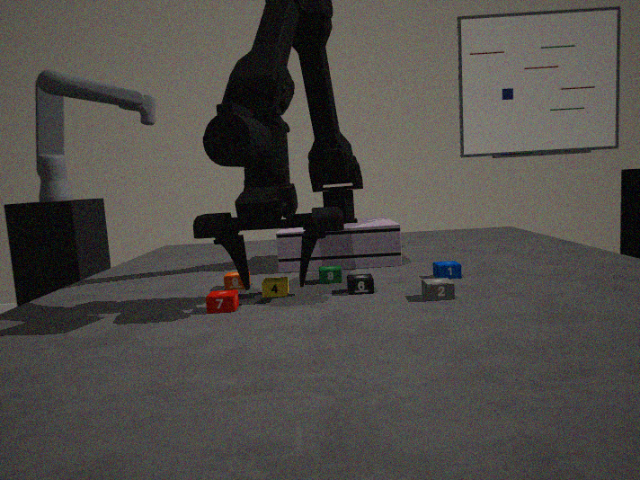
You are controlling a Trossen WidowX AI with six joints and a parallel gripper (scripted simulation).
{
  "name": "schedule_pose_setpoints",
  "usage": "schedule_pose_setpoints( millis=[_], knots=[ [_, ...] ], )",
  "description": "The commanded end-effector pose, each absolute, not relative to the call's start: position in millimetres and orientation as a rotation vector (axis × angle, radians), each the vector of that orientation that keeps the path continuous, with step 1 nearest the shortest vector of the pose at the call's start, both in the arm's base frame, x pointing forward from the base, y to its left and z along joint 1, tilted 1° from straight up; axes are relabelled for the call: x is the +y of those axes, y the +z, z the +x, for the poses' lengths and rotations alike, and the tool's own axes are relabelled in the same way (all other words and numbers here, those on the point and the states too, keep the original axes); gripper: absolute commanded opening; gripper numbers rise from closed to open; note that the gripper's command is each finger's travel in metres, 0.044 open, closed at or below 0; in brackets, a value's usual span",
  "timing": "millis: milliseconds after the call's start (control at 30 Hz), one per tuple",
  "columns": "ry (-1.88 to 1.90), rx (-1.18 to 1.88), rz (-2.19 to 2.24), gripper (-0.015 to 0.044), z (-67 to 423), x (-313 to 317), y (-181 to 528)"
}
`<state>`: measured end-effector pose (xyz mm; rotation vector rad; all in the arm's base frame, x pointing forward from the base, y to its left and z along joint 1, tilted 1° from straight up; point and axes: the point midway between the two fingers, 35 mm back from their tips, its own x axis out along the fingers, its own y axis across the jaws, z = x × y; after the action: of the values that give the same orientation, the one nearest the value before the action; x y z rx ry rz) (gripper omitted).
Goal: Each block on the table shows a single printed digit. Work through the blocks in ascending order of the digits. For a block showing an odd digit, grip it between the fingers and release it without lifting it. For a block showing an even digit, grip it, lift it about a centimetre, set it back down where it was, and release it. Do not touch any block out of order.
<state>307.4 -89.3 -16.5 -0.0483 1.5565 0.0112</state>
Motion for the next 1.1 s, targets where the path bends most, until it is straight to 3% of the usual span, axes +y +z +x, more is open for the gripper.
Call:
schedule_pose_setpoints(
  millis=[0,333,567,700,1067],
  knots=[
    [0.007,1.561,-0.044,0.04,307,-89,-18],
    [0.007,1.561,-0.044,0.04,307,-89,18],
    [0.007,1.561,-0.044,0.0216,307,-87,96],
    [0.007,1.561,-0.044,0.012,306,-87,99],
    [0.009,1.56,-0.043,0.012,308,-65,98]
  ],
)
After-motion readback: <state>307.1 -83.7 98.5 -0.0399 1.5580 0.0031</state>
